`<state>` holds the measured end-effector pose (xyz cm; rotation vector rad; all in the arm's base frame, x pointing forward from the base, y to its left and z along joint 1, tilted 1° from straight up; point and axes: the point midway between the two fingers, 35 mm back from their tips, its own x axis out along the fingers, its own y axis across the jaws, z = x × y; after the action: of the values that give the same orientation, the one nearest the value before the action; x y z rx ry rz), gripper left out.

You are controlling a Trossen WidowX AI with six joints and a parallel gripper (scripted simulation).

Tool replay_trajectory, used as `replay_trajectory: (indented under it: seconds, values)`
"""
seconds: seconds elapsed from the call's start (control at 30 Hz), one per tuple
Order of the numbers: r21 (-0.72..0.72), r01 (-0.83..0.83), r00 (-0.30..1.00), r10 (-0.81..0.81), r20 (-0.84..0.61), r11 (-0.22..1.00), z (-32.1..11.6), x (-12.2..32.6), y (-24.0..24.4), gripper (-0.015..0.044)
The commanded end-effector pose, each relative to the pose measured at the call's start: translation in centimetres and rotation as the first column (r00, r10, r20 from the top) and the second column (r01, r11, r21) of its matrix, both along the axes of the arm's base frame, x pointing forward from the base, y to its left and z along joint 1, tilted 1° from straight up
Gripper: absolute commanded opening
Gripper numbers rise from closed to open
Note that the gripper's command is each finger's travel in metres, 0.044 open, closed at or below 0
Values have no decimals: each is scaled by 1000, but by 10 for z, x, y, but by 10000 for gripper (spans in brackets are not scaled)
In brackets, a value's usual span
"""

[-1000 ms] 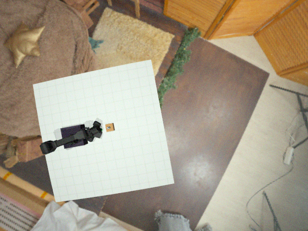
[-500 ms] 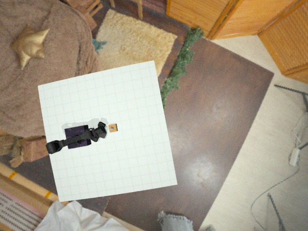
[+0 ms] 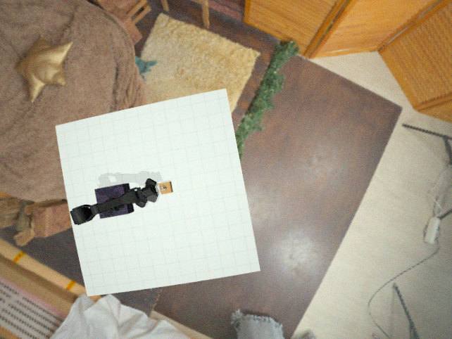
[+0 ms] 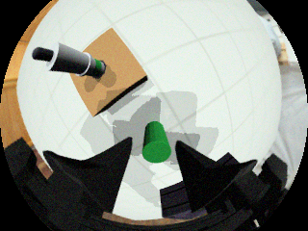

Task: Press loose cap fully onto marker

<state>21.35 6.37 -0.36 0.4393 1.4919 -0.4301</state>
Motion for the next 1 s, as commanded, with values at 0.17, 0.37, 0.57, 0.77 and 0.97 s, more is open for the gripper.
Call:
replay_trajectory:
  seconds: [0.17,0.37,0.57,0.77,0.97]
  values:
    - [3,-7,1000,7,-3,1000,-16,-2,0,243]
    - [3,-7,1000,7,-3,1000,-21,-2,-1,217]
    - [3,-7,1000,7,-3,1000,-21,-2,-1,118]
    - [3,-7,1000,7,-3,1000,-21,-2,-1,78]
    - [3,-7,1000,7,-3,1000,-10,-1,-1,0]
